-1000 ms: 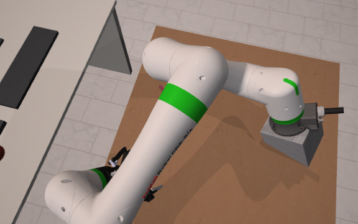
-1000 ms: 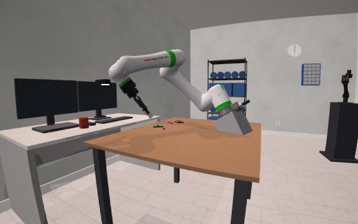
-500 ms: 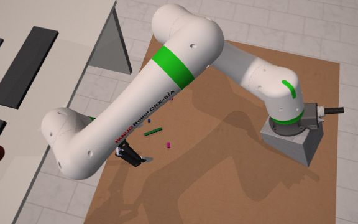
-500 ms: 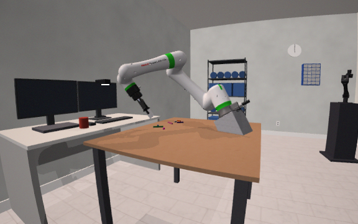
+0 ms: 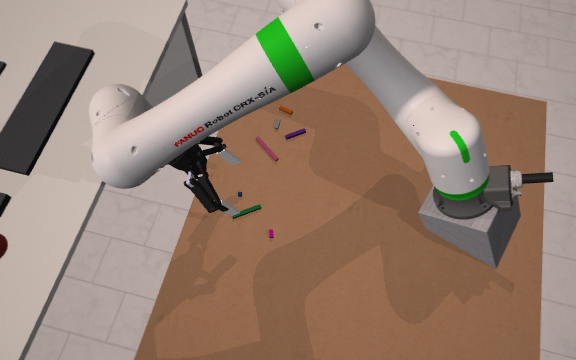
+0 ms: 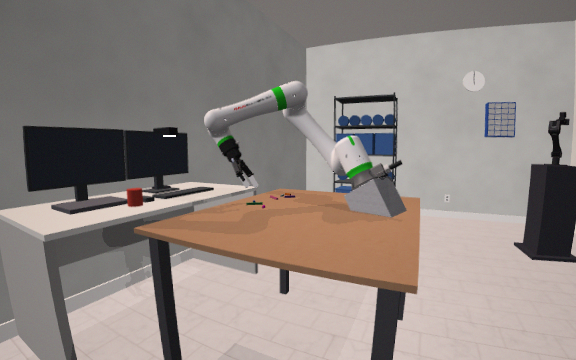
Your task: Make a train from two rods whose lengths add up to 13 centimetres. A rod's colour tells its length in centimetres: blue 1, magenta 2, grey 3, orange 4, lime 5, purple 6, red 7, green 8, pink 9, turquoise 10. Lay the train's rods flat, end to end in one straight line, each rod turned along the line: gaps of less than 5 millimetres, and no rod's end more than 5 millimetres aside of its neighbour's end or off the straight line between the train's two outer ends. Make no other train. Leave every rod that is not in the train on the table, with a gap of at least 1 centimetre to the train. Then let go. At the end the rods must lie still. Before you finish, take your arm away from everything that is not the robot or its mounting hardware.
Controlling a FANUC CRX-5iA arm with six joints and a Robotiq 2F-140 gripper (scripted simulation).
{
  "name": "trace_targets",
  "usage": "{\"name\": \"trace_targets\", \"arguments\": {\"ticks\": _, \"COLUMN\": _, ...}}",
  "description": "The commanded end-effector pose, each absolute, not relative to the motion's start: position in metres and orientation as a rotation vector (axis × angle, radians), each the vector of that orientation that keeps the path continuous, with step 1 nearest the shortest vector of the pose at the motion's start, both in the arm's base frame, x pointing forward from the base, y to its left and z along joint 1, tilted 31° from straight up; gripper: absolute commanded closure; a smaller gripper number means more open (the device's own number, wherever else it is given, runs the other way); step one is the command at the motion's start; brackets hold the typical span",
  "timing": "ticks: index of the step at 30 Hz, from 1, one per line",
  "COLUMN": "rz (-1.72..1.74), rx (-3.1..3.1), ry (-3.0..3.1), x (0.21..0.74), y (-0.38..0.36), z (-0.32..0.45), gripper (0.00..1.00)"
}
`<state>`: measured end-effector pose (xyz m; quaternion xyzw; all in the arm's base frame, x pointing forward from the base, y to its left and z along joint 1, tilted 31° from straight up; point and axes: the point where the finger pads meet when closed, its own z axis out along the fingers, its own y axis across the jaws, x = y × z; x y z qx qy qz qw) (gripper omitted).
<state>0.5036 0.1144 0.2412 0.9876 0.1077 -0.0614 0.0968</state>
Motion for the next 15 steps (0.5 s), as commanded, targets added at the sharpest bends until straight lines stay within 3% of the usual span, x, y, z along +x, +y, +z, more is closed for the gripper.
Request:
{"name": "trace_targets", "arguments": {"ticks": 1, "rz": -0.137, "rx": 3.008, "ry": 0.224, "x": 0.506, "y": 0.076, "z": 0.251, "gripper": 0.0}}
{"name": "trace_targets", "arguments": {"ticks": 15, "rz": 0.108, "rx": 3.121, "ry": -0.183, "x": 0.489, "y": -0.027, "z": 0.271, "gripper": 0.0}}
